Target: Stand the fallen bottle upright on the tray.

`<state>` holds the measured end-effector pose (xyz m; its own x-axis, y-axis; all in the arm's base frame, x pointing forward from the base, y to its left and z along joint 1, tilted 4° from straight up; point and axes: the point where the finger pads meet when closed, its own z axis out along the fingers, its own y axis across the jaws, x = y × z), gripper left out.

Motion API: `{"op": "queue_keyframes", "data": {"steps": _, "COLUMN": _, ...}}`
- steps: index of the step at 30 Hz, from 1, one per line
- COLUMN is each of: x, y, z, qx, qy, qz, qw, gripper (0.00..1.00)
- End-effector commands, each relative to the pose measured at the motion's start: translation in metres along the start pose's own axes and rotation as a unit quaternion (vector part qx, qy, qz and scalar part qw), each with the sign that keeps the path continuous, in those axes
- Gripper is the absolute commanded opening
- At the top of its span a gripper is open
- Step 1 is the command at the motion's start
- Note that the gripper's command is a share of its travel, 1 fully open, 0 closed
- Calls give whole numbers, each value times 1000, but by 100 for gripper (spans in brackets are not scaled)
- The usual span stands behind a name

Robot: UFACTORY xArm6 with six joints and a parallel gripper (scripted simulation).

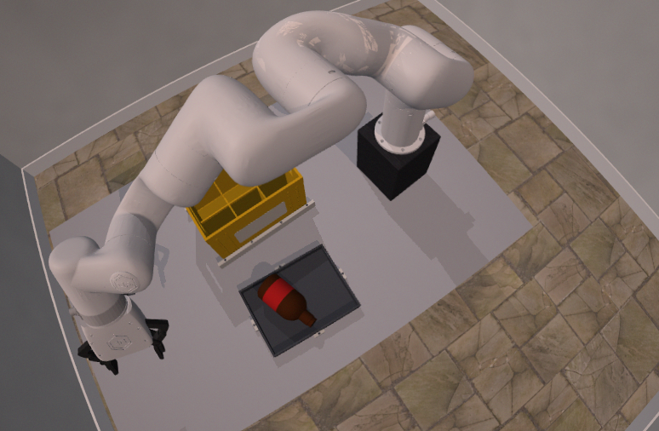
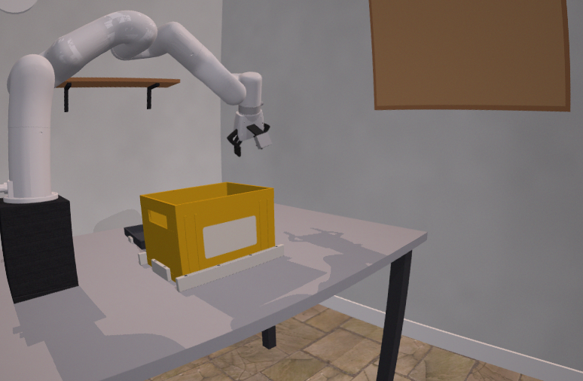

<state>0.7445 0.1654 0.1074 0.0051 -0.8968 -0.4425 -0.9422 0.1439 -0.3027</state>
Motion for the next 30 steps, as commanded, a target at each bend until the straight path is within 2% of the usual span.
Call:
{"op": "queue_keyframes", "data": {"steps": 1, "x": -2, "y": -2, "z": -2, "qx": 3, "qy": -1, "qz": -1, "qw": 1000, "gripper": 100}}
{"op": "queue_keyframes", "data": {"steps": 19, "x": -2, "y": -1, "z": -2, "qx": 1, "qy": 0, "qz": -2, "qw": 1000, "gripper": 100}}
{"op": "queue_keyframes", "data": {"steps": 22, "x": -8, "y": 17, "z": 1, "qx": -12, "qy": 14, "qz": -9, "qw": 1000, "gripper": 100}}
{"op": "queue_keyframes", "data": {"steps": 25, "x": -21, "y": 61, "z": 7, "qx": -44, "qy": 47, "qz": -29, "qw": 997, "gripper": 100}}
{"op": "queue_keyframes", "data": {"steps": 30, "x": -21, "y": 61, "z": 7, "qx": -44, "qy": 47, "qz": -29, "qw": 997, "gripper": 100}}
